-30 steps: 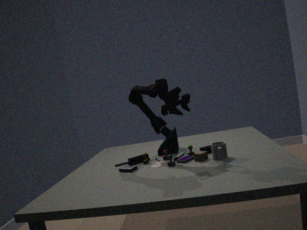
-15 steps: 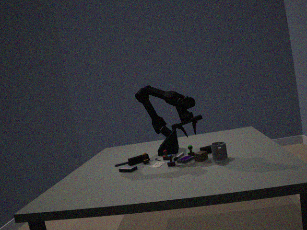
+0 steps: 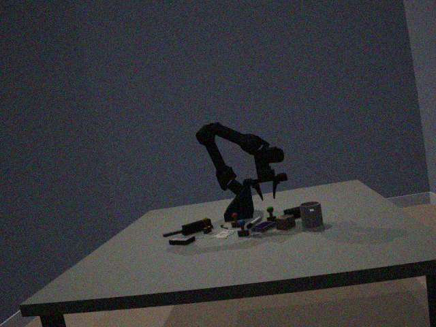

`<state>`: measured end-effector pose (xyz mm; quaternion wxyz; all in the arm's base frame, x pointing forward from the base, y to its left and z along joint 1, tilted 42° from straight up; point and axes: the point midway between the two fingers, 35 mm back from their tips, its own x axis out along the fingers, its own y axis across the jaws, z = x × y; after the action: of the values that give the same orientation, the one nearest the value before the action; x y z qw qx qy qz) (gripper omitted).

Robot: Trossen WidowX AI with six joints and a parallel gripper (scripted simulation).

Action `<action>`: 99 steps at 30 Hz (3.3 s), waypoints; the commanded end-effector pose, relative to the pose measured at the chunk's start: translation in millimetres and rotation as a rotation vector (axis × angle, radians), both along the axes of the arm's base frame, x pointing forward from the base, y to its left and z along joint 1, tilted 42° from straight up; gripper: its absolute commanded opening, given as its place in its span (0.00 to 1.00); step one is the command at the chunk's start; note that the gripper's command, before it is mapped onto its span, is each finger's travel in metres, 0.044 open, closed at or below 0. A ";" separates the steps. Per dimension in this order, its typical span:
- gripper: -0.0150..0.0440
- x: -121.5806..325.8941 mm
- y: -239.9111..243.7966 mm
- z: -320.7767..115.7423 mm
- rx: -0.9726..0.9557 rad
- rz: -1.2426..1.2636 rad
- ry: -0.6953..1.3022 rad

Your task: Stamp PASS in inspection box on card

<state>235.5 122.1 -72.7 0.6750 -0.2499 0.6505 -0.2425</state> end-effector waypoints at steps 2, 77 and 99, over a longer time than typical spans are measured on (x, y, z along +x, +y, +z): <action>0.64 -1.2 -7.3 -7.6 -0.012 -0.004 0.006; 0.25 -0.4 -47.2 -53.9 -0.009 -0.006 -0.001; 0.25 0.2 -39.7 -46.6 -0.006 -0.006 -0.001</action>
<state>235.5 80.8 -120.7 0.6732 -0.2527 0.6499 -0.2461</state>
